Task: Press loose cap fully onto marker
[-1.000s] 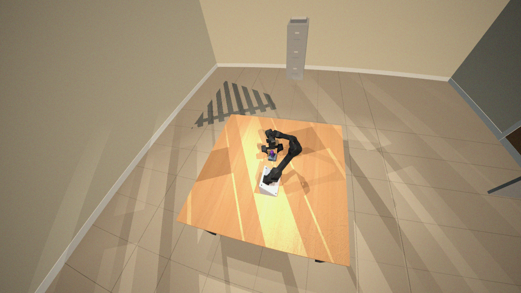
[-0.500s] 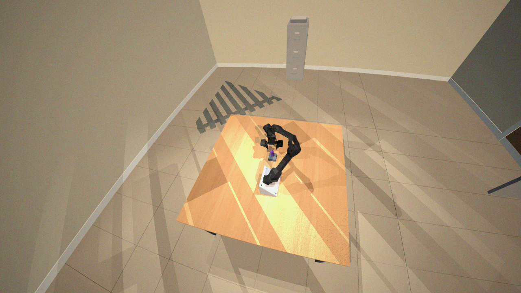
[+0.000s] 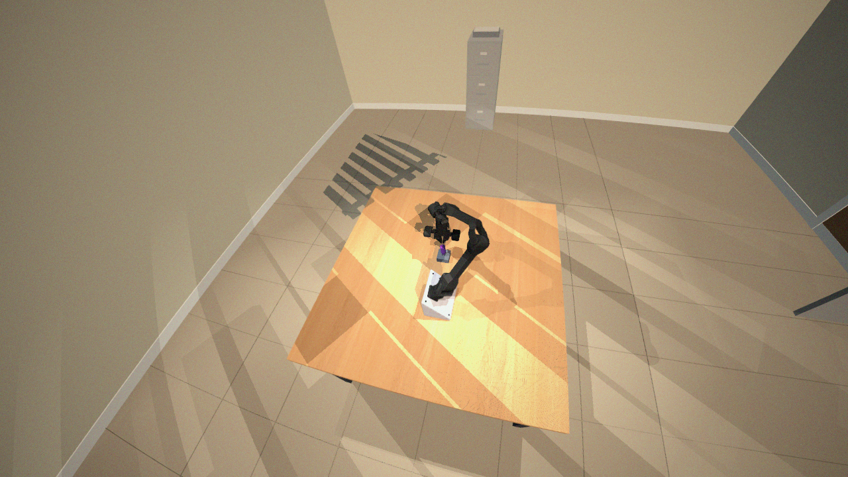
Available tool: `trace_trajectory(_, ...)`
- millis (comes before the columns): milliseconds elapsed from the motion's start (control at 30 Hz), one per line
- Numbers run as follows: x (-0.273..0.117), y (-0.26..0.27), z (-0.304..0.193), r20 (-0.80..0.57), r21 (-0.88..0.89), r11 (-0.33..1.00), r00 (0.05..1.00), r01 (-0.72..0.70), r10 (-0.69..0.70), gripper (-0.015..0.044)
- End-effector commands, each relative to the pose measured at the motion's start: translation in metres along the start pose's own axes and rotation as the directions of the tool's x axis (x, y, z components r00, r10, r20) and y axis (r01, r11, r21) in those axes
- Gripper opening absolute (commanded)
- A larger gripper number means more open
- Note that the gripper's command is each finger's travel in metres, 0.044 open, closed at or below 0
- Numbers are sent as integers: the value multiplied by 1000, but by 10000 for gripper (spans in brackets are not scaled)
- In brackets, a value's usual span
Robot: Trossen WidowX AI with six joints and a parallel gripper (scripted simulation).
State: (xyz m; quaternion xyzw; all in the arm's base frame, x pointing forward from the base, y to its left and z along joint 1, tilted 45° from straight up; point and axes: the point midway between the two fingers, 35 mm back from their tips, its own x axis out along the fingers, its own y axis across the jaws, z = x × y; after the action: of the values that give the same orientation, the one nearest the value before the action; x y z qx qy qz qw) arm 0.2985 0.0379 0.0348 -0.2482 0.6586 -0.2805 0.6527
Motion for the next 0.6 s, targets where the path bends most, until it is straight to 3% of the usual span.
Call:
trace_trajectory(0, 0, 0, 0, 1, 7, 1000, 1000, 2, -2, 0)
trace_trajectory(567, 13, 0, 0, 2, 7, 1000, 1000, 2, -2, 0)
